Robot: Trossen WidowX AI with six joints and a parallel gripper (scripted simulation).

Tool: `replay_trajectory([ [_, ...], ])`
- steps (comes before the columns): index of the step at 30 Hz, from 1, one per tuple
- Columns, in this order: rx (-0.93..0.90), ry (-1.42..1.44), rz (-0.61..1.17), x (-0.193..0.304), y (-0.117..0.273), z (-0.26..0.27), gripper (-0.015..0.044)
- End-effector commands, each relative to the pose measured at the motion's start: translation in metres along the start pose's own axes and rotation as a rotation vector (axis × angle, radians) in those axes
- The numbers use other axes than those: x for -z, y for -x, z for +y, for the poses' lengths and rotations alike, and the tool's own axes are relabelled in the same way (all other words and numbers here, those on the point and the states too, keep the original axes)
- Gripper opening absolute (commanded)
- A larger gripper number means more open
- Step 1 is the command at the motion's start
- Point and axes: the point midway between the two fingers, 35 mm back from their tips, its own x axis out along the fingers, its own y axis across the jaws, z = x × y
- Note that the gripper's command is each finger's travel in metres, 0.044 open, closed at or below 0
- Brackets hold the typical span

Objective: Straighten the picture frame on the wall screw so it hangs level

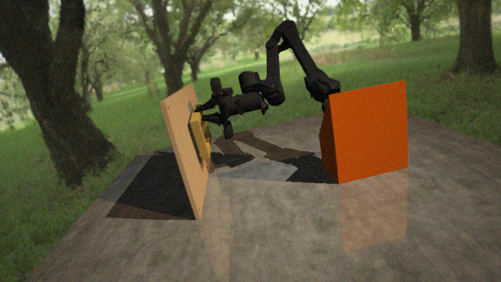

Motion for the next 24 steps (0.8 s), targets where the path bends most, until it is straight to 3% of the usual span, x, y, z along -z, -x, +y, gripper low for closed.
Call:
replay_trajectory([
  [1,-0.012,0.006,-0.001,-0.0006,-0.0008,0.0022,0.0],
  [24,-0.012,0.006,-0.001,0.0,-0.0008,-0.0053,0.0],
])
